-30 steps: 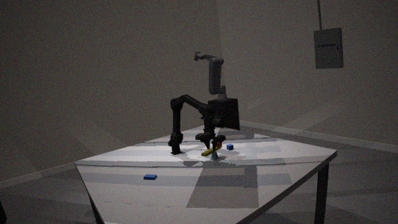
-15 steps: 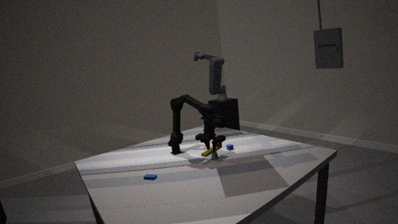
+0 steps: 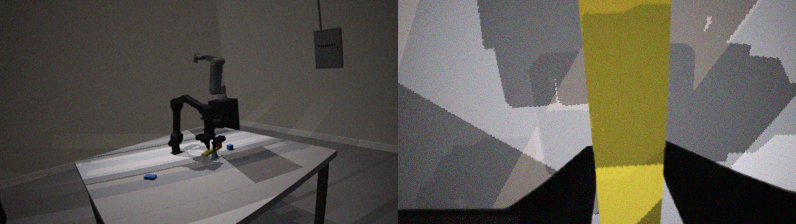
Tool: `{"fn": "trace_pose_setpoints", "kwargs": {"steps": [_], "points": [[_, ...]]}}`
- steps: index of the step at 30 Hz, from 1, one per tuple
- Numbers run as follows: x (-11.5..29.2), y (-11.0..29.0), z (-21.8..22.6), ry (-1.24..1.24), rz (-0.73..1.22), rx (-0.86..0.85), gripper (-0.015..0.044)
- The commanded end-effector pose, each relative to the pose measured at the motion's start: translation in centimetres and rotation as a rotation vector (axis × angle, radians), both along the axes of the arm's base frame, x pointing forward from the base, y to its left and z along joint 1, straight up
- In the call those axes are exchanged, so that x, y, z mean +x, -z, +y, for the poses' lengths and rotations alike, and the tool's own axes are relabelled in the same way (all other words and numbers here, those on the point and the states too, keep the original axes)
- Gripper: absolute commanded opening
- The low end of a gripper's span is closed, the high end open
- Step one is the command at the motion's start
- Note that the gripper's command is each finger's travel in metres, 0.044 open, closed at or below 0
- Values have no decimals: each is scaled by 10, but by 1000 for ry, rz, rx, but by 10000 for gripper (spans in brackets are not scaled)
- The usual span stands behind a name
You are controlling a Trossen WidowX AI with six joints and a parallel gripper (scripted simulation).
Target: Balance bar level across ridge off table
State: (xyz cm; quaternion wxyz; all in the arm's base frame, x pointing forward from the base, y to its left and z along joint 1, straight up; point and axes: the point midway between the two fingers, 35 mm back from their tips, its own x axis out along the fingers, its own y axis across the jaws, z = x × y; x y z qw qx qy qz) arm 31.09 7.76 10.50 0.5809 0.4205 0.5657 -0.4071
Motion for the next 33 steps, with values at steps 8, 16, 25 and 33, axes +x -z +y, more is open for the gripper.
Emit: {"fn": "trace_pose_setpoints", "kwargs": {"steps": [8,16,25,33], "points": [[0,1,1,2,-1,5,0],[0,1,1,2,-1,5,0],[0,2,1,2,-1,5,0],[0,3,1,2,-1,5,0]]}}
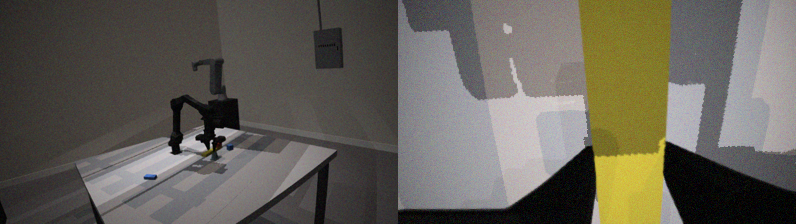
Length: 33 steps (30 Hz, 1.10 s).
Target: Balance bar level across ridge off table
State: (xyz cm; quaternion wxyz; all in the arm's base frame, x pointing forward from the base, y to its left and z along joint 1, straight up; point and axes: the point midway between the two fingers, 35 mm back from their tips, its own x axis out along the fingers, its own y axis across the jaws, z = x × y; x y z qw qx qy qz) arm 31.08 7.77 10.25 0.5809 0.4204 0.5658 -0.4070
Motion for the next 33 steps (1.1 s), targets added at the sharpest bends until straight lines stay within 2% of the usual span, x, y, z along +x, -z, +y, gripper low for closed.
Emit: {"fn": "trace_pose_setpoints", "kwargs": {"steps": [1,33], "points": [[0,0,1,2,-1,5,0],[0,3,0,2,-1,5,0]]}}
